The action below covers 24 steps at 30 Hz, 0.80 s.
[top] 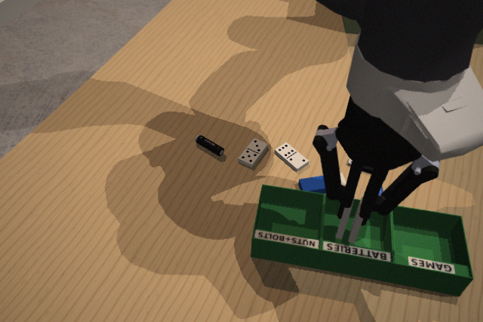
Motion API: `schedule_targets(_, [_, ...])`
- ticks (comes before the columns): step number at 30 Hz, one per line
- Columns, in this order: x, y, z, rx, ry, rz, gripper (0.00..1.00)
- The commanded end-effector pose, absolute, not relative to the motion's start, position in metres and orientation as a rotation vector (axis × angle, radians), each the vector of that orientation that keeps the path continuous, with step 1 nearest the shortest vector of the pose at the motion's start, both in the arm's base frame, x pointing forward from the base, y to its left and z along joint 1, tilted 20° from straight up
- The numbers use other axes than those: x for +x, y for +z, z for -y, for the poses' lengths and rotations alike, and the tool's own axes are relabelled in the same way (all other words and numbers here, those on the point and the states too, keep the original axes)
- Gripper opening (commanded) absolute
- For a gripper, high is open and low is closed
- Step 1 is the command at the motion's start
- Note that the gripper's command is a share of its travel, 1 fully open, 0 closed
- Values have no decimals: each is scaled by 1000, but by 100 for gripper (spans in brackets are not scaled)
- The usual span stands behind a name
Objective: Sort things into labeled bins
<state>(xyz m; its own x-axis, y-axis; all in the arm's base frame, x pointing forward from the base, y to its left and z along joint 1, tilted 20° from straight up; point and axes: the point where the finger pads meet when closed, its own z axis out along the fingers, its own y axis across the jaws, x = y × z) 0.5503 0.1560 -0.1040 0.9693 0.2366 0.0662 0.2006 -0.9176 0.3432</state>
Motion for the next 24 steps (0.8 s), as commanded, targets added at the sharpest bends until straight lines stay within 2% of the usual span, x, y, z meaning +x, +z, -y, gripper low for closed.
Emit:
schedule_targets(1, [550, -98, -159, 2779, 153, -317, 5])
schedule_targets(24, [543, -57, -173, 2779, 153, -317, 5])
